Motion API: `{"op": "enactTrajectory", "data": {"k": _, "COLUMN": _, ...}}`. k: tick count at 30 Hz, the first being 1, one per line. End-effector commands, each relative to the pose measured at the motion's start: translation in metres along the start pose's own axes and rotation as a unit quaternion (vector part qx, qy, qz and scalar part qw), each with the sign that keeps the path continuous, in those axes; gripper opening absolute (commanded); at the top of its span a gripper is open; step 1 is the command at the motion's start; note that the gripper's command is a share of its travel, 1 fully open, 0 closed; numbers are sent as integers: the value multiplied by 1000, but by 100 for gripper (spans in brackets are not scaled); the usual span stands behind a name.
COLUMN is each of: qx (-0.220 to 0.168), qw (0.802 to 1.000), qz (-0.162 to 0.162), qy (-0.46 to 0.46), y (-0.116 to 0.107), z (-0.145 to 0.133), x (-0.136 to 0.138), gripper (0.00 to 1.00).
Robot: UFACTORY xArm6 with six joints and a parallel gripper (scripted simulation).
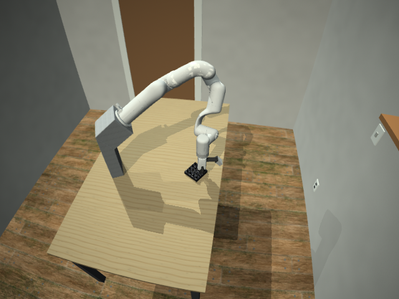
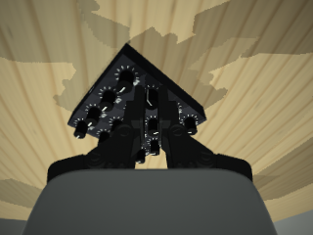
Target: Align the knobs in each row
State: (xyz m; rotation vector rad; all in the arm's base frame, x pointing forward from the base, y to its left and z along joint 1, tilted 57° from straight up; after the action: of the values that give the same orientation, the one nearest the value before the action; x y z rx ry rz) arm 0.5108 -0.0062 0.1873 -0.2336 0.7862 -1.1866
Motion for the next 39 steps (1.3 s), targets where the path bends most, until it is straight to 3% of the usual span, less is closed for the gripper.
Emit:
{"op": "enactTrajectory", "data": {"k": 1, "qx": 6, "qw": 999, "qz": -1, "qy": -45, "y": 0, "z": 0, "x": 0, "gripper": 8}}
{"op": "enactTrajectory", "data": {"k": 17, "qx": 5, "qw": 972, "qz": -2, "qy": -234, "y": 0, "z": 0, "x": 0, "gripper": 8}}
{"op": "enactTrajectory", "data": {"k": 39, "qx": 5, "qw": 924, "qz": -3, "qy": -381, "y": 0, "z": 0, "x": 0, "gripper": 8}}
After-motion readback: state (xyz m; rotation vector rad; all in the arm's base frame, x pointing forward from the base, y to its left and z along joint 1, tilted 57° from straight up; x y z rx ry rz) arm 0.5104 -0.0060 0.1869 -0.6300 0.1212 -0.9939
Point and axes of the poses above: the point where the finger pads meet when closed, its own y axis out along the fingers, its own x axis across the jaws, z = x × y, the point moved 7 cm from there along -y, back along the fingers, and after that the axes turned 12 degrees about y, right-handed, at the moved point
